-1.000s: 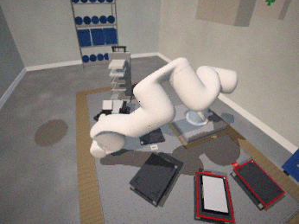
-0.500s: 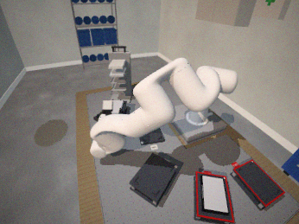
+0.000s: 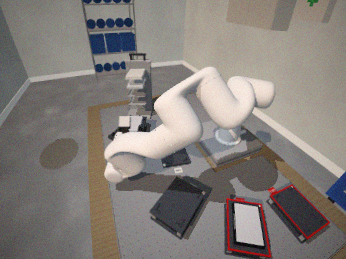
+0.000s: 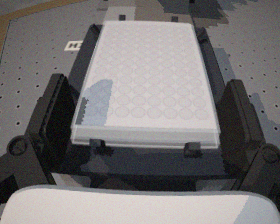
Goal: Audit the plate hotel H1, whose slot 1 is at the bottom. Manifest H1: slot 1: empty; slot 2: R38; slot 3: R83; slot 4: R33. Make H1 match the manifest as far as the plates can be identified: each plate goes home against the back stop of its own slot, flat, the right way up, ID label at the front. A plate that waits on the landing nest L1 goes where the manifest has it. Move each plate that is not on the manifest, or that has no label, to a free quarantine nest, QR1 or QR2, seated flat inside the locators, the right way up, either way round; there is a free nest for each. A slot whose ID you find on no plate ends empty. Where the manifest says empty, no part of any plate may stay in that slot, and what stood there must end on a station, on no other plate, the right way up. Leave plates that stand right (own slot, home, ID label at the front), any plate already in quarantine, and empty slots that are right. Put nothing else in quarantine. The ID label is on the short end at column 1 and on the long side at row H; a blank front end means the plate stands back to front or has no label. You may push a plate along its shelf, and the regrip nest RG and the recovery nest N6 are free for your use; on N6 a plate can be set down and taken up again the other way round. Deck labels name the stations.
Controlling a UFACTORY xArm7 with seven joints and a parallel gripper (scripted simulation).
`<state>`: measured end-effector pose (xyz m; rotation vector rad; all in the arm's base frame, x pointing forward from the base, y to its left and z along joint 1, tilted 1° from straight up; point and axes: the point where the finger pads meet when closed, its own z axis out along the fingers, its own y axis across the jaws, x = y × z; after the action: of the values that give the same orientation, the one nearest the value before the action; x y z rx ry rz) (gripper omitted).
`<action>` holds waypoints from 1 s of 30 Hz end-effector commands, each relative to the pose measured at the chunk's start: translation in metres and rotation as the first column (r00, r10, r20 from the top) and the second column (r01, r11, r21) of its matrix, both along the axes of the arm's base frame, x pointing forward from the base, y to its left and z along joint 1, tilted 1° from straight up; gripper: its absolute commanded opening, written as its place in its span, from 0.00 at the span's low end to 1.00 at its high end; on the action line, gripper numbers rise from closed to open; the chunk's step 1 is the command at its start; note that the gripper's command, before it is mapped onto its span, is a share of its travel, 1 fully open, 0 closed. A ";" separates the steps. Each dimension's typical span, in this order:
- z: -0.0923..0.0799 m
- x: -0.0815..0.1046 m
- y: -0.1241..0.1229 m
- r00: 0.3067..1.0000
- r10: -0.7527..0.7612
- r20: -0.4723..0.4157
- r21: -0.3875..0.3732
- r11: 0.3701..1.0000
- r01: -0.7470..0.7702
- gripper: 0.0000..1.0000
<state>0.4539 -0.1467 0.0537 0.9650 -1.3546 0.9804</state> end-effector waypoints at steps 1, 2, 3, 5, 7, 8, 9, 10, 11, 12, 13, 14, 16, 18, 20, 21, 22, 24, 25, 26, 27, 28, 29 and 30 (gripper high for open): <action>0.002 0.001 0.000 1.000 0.000 0.004 0.000 1.000 0.000 1.00; 0.002 0.001 0.000 1.000 0.000 0.004 0.000 1.000 0.000 1.00; 0.002 0.001 0.000 1.000 0.000 0.004 0.000 1.000 0.000 1.00; 0.002 0.001 0.000 1.000 0.000 0.004 0.000 1.000 0.000 1.00; 0.002 0.001 0.000 1.000 0.000 0.004 0.000 1.000 0.000 1.00; 0.002 0.001 0.000 1.000 0.000 0.004 0.000 1.000 0.000 1.00; 0.002 0.001 0.000 1.000 0.000 0.004 0.000 1.000 0.000 1.00; 0.002 0.001 0.000 1.000 0.000 0.004 0.000 1.000 0.000 1.00; 0.002 0.001 0.000 1.000 0.000 0.004 0.000 1.000 0.000 1.00; 0.002 0.001 0.000 1.000 0.000 0.004 0.000 1.000 0.000 1.00; 0.002 0.001 0.000 1.000 0.000 0.004 0.000 1.000 0.000 1.00; 0.002 0.001 0.000 1.000 0.000 0.004 0.000 1.000 0.000 1.00; 0.002 0.001 0.000 1.000 0.000 0.004 0.000 1.000 0.000 1.00; 0.002 0.001 0.000 1.000 0.000 0.004 0.000 1.000 0.000 1.00; 0.002 0.001 0.000 1.000 0.000 0.004 0.000 1.000 0.000 1.00; 0.002 0.001 0.000 1.000 0.000 0.004 0.000 1.000 0.000 1.00; 0.002 0.001 0.001 1.000 0.000 0.004 0.000 1.000 0.000 1.00; 0.002 0.002 0.005 1.000 0.000 0.004 0.000 1.000 0.000 1.00; 0.002 0.003 0.006 1.000 0.000 0.004 0.000 1.000 0.000 1.00; 0.002 0.004 0.008 1.000 0.000 0.004 0.000 1.000 0.000 1.00; 0.002 0.004 0.009 1.000 0.000 0.004 0.000 1.000 0.000 1.00; 0.002 0.005 0.011 1.000 0.000 0.004 0.000 1.000 0.000 1.00; 0.002 0.005 0.013 1.000 0.000 0.004 0.000 1.000 0.000 1.00; 0.002 0.006 0.014 1.000 0.000 0.004 0.000 1.000 0.000 1.00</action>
<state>0.4570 -0.1371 0.0536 0.9659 -1.3547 0.9806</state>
